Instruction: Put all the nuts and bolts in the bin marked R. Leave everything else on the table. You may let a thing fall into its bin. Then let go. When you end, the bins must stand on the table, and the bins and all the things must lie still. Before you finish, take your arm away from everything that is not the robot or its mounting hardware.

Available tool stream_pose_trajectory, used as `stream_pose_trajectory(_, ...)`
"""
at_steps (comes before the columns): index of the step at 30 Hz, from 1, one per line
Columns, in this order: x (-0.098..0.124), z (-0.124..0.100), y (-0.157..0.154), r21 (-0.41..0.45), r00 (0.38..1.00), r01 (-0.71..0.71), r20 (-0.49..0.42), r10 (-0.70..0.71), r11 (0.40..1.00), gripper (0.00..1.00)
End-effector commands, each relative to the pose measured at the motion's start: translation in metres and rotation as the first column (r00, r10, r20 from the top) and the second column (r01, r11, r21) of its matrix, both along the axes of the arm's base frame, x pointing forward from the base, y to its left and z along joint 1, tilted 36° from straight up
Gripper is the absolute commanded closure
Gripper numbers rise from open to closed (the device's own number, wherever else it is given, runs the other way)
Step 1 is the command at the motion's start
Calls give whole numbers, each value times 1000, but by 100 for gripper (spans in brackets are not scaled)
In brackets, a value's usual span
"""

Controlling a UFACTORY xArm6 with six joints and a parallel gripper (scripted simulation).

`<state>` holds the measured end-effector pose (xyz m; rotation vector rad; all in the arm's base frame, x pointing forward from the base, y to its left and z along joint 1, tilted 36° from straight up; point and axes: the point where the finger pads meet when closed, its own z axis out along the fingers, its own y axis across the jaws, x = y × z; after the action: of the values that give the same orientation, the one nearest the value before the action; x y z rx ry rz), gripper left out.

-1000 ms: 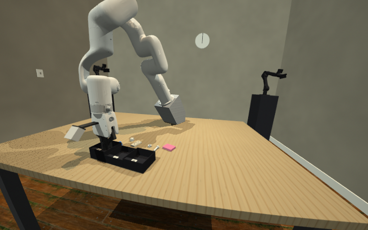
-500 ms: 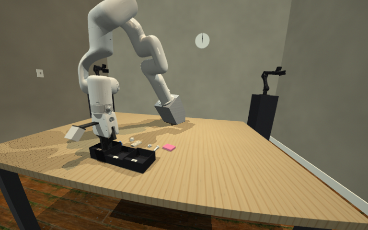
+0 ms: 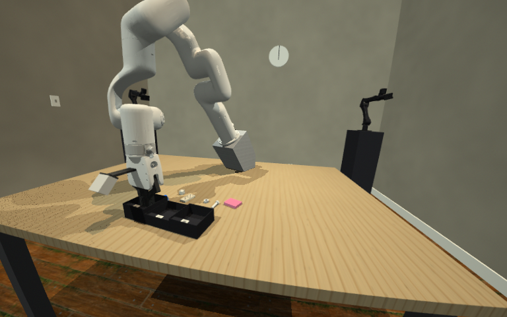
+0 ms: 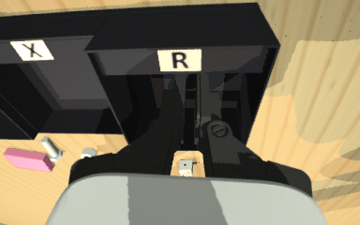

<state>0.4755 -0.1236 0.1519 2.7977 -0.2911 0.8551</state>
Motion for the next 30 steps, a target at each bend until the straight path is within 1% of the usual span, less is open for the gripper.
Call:
stream_pose_trajectory(1,1,1,0,-1,1000,0,3,0,1000,93)
stream_pose_trajectory(13,-1,3,1,-1,1000,0,3,0,1000,93)
stream_pose_trajectory(30,-11,20,6,-1,1000,0,3,0,1000,93)
